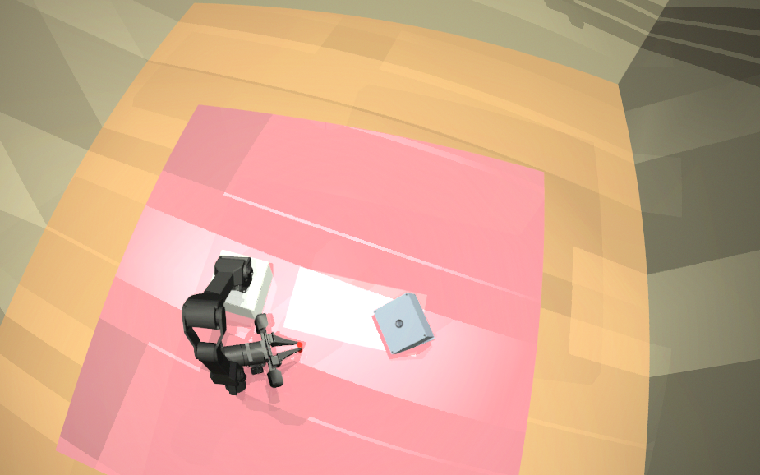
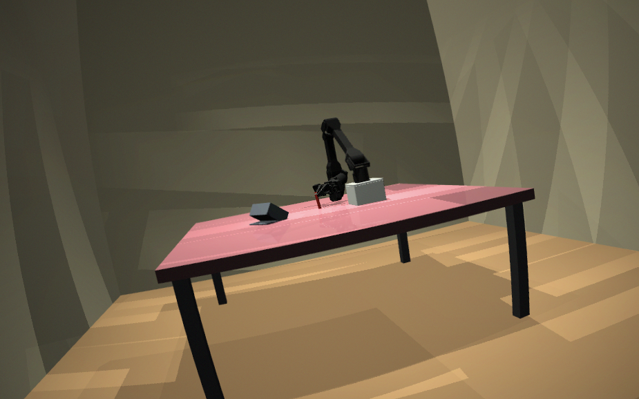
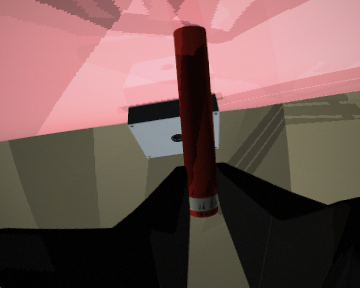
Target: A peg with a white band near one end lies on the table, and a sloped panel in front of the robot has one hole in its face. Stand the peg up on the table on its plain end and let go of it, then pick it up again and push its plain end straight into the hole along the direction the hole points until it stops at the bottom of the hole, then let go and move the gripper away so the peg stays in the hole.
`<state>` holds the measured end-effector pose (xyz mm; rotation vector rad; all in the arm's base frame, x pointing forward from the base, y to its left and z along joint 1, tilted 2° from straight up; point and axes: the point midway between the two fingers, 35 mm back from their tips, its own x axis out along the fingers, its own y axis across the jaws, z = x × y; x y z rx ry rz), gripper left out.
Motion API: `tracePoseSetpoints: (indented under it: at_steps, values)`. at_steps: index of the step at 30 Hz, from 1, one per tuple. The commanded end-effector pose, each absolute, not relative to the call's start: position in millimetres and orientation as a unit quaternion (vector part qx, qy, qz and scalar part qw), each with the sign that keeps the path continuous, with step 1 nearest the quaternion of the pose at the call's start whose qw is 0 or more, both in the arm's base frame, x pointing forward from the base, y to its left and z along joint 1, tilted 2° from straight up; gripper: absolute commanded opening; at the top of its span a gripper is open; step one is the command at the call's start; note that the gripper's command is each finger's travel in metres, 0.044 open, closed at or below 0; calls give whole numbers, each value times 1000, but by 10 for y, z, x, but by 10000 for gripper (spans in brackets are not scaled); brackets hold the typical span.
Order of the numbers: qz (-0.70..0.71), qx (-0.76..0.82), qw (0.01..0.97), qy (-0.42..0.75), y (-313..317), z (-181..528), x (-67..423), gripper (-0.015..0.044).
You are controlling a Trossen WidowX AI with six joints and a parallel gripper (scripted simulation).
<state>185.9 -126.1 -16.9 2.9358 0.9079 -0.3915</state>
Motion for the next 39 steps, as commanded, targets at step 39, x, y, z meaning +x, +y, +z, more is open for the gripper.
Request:
tracePoseSetpoints:
  at_steps: [39]
  values:
    - [-115, 956, -3, 270, -1274, -195, 1820, 49]
